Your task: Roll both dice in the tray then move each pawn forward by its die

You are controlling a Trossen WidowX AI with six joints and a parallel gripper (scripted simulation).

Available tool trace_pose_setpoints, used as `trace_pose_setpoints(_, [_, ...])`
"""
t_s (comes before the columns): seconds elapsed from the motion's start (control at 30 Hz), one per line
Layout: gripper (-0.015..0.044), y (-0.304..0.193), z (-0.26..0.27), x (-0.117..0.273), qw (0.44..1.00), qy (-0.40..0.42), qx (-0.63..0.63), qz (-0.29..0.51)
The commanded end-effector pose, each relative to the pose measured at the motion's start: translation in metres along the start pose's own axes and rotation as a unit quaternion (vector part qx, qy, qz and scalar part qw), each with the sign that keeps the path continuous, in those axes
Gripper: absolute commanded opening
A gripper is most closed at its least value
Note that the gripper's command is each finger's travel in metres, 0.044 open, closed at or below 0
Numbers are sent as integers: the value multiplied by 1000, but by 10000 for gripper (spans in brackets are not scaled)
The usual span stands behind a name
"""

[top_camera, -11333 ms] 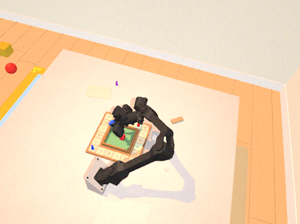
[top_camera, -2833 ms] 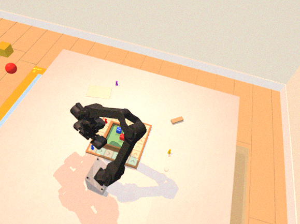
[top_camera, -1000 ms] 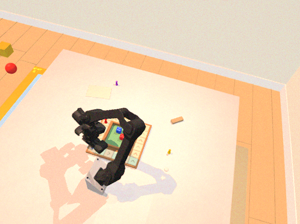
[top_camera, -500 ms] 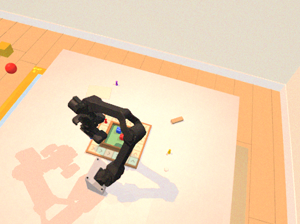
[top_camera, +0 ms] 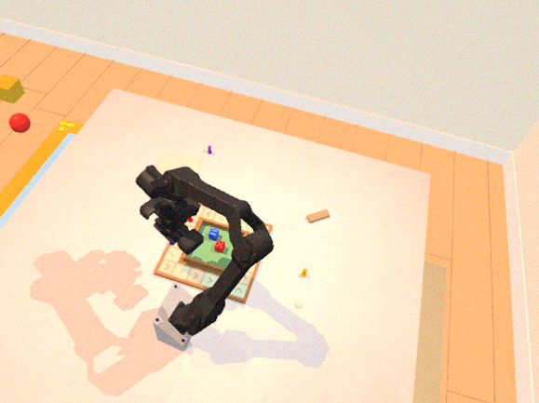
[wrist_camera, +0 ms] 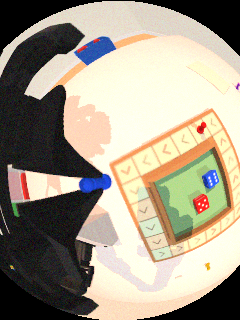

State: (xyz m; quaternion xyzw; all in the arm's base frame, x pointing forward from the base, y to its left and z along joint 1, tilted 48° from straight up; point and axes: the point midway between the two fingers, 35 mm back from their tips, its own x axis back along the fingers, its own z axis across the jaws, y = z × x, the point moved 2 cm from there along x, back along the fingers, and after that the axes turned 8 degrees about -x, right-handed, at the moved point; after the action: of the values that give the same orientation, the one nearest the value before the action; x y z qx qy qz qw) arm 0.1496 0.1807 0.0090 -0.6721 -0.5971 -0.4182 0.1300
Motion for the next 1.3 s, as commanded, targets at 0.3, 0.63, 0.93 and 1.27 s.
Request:
trace_pose_setpoints(0.3, [0,63,-40,-15,1000,15,6,2])
trace_pose_setpoints(0.63, [0,101,-81,-32,1000,13,4,-6])
trace_pose_setpoints(0.93, [0,125,-123,-49,1000,-1,-1,-14])
trace_pose_setpoints(1.27, [0,136,-161,-64,1000,-22,-5,-19])
